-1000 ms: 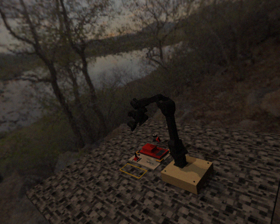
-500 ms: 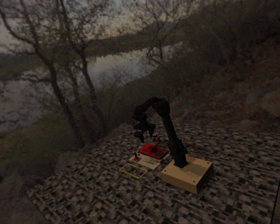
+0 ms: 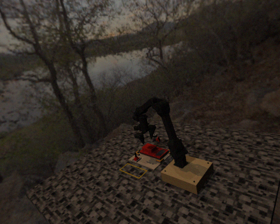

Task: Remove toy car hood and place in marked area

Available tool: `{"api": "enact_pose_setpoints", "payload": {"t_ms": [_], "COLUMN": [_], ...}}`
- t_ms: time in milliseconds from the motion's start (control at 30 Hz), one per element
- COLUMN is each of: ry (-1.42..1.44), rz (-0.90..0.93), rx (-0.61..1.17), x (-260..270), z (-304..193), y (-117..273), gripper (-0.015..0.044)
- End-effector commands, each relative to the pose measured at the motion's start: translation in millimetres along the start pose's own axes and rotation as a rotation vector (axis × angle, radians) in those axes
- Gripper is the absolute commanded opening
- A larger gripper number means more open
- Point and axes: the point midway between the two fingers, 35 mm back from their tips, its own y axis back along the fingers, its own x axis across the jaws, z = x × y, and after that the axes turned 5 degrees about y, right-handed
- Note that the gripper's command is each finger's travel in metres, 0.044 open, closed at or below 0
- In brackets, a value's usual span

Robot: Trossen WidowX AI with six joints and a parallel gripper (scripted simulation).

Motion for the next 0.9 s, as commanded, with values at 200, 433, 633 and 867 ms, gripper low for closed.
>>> {"api": "enact_pose_setpoints", "payload": {"t_ms": [200, 433, 633, 867], "ry": [0.005, 0.005, 0.005, 0.005], "rz": [-0.003, -0.003, -0.003, -0.003], "rx": [0.002, 0.002, 0.002, 0.003], "x": [-1.1, -1.5, -1.7, -2.0], "z": [0.1, -0.1, -0.3, -0.6], "y": [-9.2, -15.0, -20.0, -25.8], "gripper": [0.0440, 0.0440, 0.0440, 0.0440]}}
